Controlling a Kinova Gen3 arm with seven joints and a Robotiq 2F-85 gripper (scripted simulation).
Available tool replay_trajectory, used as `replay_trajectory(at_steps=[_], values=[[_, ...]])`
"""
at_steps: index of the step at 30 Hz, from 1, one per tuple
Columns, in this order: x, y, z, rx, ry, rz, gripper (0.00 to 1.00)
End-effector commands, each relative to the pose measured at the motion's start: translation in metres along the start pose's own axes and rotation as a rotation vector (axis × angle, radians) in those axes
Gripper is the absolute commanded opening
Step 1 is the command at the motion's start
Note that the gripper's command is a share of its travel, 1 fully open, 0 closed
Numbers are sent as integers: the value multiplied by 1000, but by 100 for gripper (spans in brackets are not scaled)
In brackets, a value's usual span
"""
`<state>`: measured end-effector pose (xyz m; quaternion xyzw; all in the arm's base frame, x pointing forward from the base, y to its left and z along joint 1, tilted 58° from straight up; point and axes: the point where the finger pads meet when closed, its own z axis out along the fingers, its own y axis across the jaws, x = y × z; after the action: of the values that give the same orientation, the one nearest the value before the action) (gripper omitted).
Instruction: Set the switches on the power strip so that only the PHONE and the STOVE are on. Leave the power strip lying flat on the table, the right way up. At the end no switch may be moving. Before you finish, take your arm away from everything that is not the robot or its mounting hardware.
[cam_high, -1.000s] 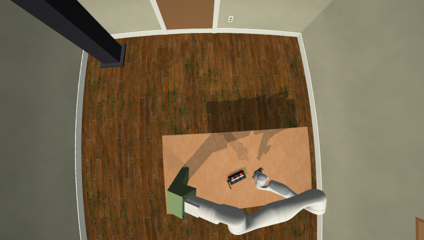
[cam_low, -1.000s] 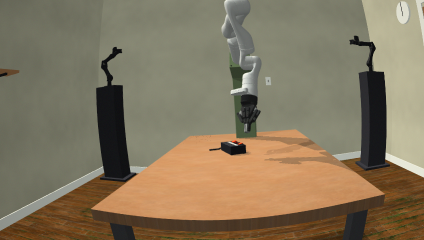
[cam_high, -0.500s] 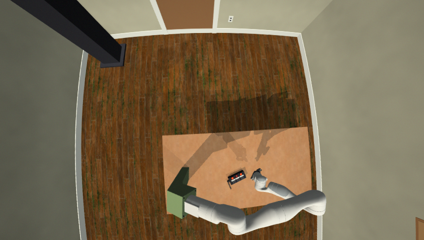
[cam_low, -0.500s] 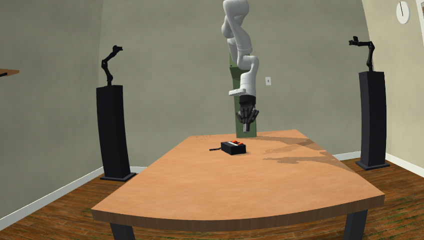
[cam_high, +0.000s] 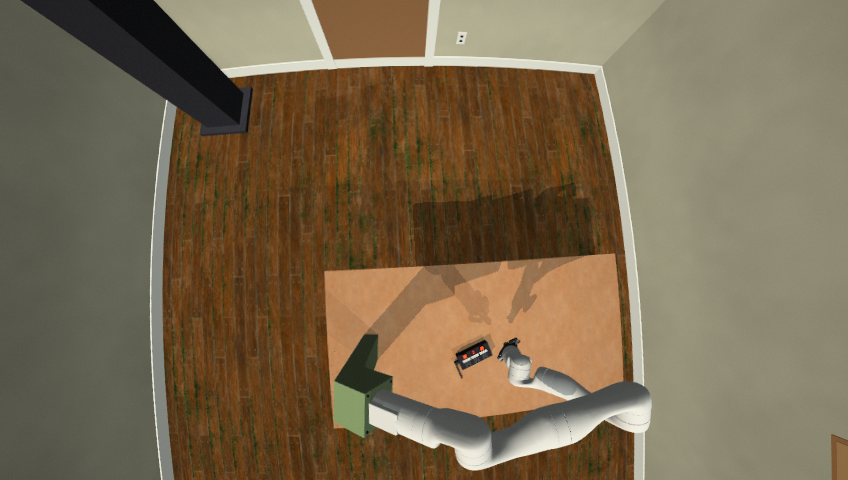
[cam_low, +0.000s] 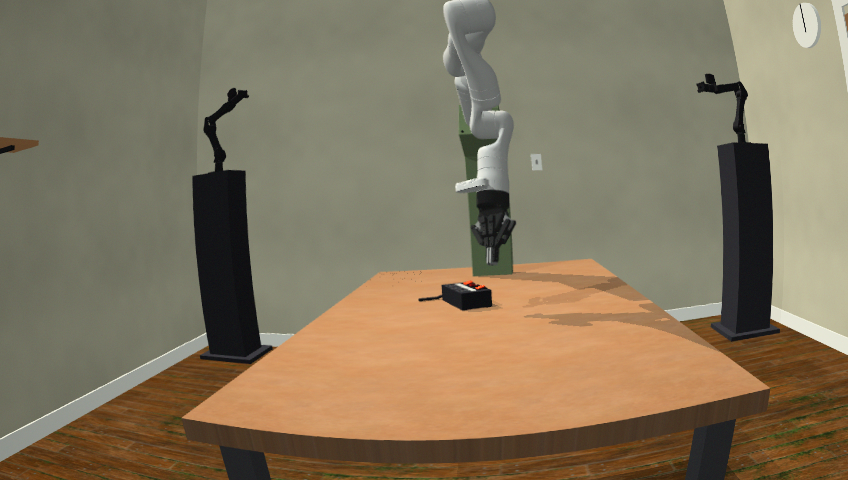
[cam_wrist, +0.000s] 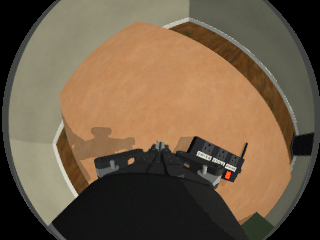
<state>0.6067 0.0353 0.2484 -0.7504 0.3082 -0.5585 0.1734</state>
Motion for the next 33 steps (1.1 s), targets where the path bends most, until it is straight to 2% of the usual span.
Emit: replay_trajectory(at_steps=[1,2,11,12,18,19,28,29,33], values=[[2,2,0,-3,3,1,0],[-5,9,-3,-6,-26,16,0],[-5,9,-3,-6,-26,16,0],[-12,17,-6,-11,-54,30,0],[-12,17,-6,-11,-54,30,0],[-19,24,-9,-16,-81,45,0],[-19,24,-9,-16,-81,45,0],[-26,31,-12,-22,-108,59,0],[-26,31,-12,-22,-108,59,0]])
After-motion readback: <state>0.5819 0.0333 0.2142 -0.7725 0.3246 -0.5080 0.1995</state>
